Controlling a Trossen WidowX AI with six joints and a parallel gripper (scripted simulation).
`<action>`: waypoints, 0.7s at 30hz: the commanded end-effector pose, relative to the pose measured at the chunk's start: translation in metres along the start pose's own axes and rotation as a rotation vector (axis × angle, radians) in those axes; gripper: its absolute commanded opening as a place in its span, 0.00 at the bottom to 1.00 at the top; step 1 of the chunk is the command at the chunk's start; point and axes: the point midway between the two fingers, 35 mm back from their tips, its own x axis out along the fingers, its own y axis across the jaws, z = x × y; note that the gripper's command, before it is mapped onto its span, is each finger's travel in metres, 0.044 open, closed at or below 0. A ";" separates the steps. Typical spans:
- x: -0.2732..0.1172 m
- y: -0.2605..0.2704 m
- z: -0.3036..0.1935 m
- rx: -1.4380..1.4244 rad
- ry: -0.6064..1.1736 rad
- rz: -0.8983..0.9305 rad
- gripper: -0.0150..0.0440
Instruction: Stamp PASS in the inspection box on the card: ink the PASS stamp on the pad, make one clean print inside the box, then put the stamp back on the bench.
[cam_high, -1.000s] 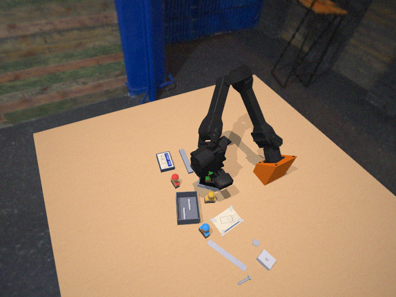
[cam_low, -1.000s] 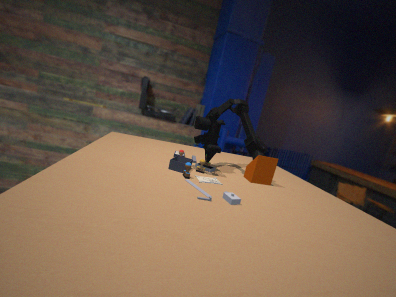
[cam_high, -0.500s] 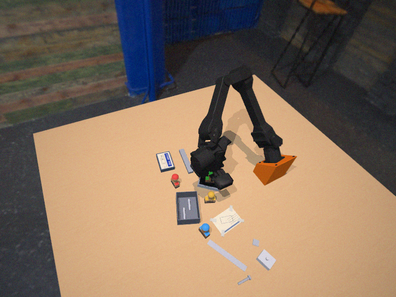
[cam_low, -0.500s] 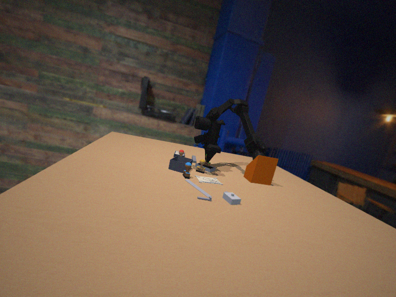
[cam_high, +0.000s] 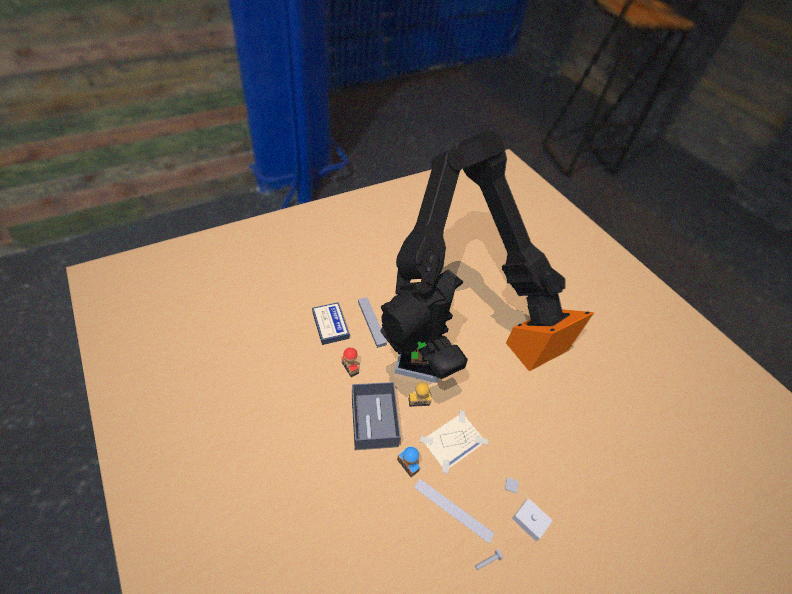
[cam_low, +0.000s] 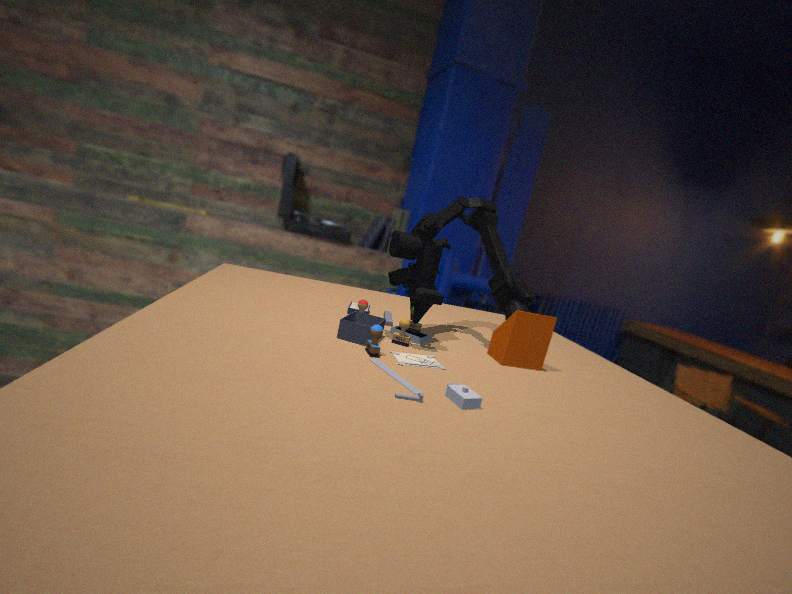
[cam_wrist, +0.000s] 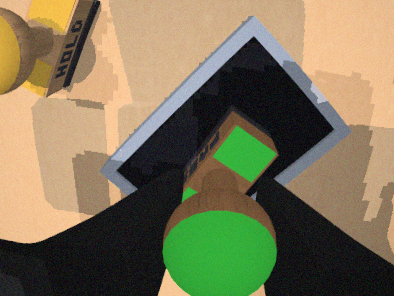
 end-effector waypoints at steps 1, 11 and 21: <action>-0.003 -0.001 0.000 0.006 -0.001 -0.002 0.25; -0.013 0.000 0.001 0.006 -0.002 0.000 0.25; -0.029 0.000 0.001 0.006 -0.002 0.001 0.25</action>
